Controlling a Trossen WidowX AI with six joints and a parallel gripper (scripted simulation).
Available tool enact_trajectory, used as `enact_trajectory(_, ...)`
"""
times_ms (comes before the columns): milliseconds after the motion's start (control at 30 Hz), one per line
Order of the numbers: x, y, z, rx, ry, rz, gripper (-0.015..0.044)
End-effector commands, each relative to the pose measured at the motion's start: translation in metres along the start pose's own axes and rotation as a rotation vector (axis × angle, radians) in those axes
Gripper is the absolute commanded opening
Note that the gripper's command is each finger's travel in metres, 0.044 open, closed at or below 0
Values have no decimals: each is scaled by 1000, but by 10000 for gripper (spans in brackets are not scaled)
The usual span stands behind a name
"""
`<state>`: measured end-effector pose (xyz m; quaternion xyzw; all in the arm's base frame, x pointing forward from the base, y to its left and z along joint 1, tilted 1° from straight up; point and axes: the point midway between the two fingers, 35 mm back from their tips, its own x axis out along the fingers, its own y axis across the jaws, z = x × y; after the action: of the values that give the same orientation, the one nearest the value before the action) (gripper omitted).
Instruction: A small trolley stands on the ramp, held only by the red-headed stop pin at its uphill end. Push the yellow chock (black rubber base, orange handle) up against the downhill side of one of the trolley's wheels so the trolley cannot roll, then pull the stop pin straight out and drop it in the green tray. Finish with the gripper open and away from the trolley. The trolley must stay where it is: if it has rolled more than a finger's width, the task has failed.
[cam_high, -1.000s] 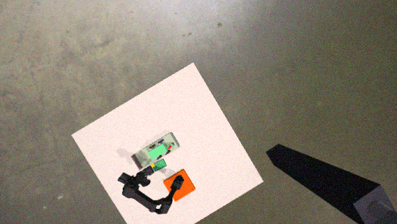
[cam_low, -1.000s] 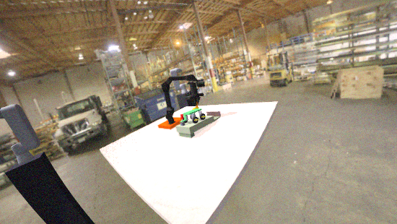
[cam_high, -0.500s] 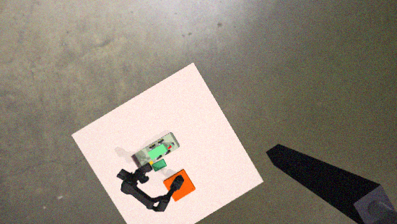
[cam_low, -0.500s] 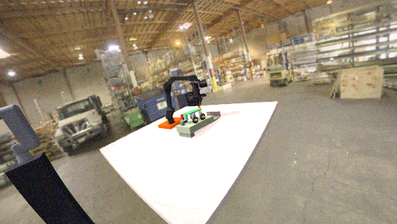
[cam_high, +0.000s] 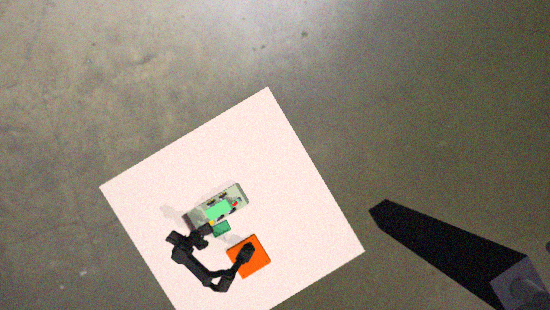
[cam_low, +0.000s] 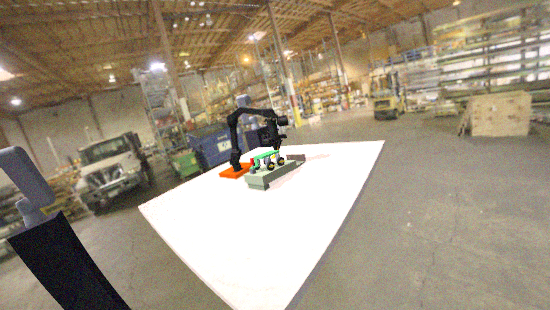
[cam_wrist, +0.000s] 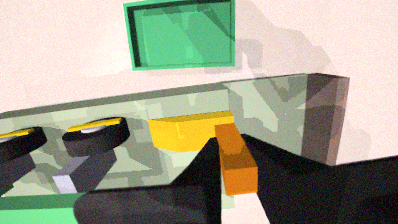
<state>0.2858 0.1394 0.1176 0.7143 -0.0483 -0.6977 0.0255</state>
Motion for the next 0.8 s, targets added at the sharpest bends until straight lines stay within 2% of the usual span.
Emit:
enact_trajectory(0, 11, 1, 1, -3, -5, 8, 0)
enact_trajectory(300, 28, 3, 2, -3, -5, 8, 0)
enact_trajectory(767, 25, 12, 0, -3, -5, 9, 0)
